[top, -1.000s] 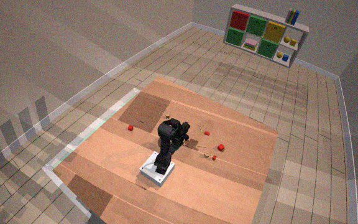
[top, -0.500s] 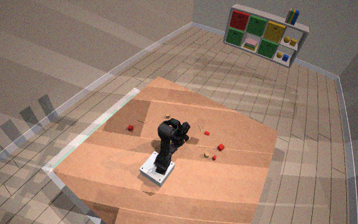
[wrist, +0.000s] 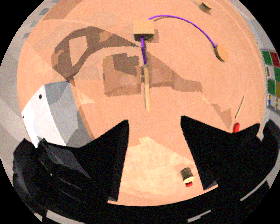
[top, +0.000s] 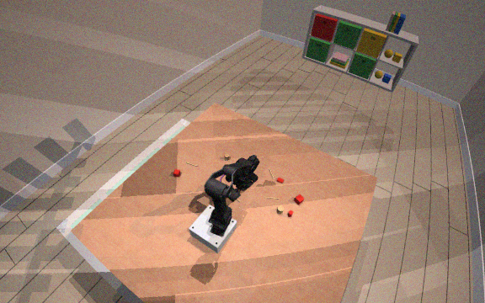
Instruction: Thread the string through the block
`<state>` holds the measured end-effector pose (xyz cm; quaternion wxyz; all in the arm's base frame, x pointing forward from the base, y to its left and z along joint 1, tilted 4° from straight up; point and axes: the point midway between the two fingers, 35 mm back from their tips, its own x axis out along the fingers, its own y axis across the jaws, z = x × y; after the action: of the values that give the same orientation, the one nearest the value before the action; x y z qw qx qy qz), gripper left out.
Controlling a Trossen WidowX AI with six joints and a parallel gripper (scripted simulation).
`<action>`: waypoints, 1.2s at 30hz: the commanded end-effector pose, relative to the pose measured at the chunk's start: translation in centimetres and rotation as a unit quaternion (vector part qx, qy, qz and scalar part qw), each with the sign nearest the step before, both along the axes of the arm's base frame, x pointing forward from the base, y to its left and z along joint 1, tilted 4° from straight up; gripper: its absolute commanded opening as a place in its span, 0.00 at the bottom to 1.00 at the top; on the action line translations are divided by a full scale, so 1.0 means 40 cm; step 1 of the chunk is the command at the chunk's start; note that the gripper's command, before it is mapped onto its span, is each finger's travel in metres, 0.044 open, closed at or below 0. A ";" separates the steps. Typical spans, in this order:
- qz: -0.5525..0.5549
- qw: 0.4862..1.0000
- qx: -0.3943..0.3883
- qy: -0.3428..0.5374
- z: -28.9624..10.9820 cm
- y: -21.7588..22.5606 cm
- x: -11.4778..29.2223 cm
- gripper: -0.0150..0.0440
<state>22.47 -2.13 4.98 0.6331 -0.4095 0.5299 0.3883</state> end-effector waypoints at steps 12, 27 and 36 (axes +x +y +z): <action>0.000 1.000 0.000 -0.001 0.068 0.001 -0.004 1.00; 0.000 1.000 0.000 -0.001 0.065 0.001 -0.002 1.00; 0.000 1.000 0.000 -0.001 0.065 0.001 -0.002 1.00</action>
<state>22.39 -2.09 7.56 0.6331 -0.4101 0.5294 0.3882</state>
